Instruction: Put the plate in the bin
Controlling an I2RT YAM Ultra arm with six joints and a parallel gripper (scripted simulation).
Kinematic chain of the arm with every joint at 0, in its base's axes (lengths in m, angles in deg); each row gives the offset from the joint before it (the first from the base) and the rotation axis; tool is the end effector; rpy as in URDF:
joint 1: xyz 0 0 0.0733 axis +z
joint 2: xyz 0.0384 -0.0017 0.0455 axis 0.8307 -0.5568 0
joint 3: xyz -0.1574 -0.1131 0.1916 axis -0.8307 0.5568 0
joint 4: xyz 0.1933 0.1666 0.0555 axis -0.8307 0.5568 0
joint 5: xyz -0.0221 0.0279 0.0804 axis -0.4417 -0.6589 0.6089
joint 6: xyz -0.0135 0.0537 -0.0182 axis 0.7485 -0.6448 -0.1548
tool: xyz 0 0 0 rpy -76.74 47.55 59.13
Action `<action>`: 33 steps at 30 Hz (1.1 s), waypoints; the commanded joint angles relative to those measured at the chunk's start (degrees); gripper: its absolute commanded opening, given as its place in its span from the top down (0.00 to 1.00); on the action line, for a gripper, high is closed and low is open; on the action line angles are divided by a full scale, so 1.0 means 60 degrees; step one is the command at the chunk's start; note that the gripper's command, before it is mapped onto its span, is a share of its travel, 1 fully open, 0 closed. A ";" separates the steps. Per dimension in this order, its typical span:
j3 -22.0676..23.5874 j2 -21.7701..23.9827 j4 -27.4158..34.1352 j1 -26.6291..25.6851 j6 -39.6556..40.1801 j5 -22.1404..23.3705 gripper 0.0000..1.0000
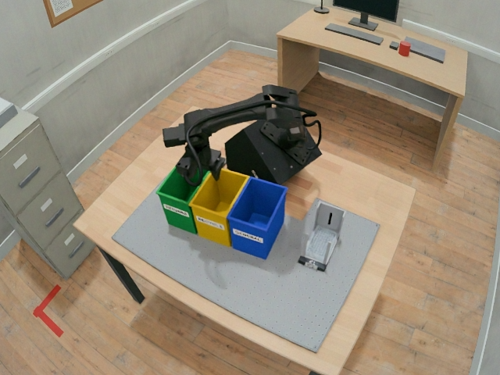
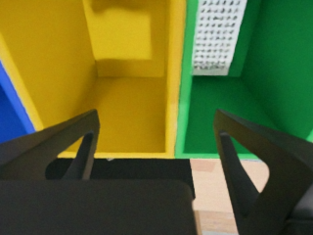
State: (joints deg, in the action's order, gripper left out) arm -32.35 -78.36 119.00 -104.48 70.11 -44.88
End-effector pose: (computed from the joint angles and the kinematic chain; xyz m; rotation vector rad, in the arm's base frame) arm 0.2452 -0.2387 0.0998 -0.1098 2.7416 0.9310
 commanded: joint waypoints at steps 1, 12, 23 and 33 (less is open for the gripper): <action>0.0383 0.0655 -0.0179 -0.0021 -0.0215 0.0205 0.18; 0.1108 0.1488 -0.0176 0.0111 -0.0530 0.0294 0.18; 0.0925 0.1507 -0.0165 0.0110 -0.0498 0.0291 0.18; 0.0925 0.1507 -0.0165 0.0110 -0.0498 0.0291 0.18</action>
State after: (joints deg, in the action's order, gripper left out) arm -26.39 -71.12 118.28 -102.28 67.25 -43.92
